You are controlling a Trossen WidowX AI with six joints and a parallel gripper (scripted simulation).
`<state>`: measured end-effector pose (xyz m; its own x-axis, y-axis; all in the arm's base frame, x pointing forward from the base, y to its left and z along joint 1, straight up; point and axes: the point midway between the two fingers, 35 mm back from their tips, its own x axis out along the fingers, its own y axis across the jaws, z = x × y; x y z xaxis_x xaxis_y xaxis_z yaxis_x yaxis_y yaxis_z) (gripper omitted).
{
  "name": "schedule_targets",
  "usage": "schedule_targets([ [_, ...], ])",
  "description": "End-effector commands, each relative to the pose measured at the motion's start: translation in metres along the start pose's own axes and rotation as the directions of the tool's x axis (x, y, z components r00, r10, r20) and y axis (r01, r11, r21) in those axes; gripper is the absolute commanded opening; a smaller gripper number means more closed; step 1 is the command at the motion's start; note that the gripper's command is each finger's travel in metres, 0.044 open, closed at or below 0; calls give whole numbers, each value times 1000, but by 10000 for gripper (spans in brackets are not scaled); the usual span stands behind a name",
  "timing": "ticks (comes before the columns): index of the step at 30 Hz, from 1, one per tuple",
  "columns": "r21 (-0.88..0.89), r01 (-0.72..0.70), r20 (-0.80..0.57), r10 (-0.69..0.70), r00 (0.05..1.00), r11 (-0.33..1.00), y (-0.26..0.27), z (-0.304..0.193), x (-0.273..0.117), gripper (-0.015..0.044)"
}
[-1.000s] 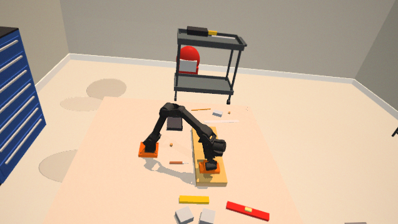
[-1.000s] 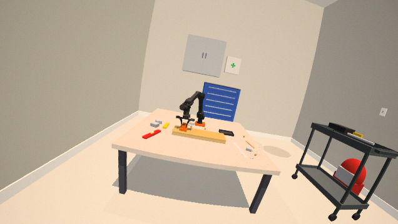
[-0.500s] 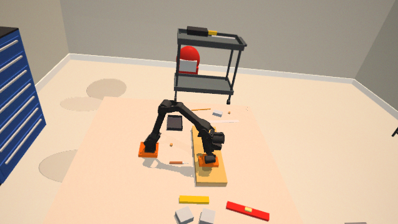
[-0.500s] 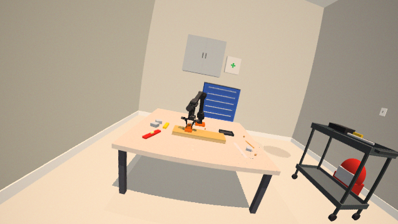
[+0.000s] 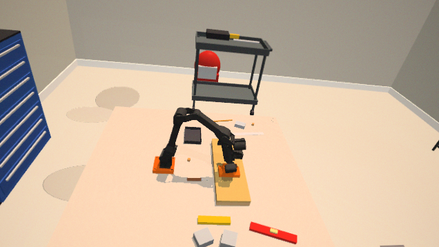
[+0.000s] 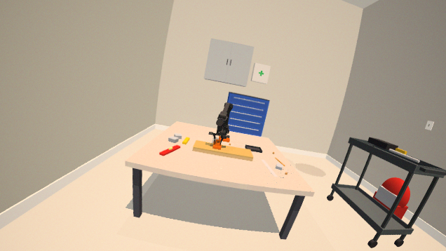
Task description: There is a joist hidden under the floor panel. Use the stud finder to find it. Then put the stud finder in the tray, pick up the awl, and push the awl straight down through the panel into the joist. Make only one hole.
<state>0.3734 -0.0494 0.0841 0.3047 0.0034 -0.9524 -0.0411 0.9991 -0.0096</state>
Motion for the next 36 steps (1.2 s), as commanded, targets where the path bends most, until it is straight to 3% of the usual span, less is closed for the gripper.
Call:
schedule_targets([
  [1, -1, -5, -1, 5, 1000, 1000, 16, -2, 0, 0],
  [36, 2, -16, -1, 16, 1000, 1000, 138, -1, -1, 0],
])
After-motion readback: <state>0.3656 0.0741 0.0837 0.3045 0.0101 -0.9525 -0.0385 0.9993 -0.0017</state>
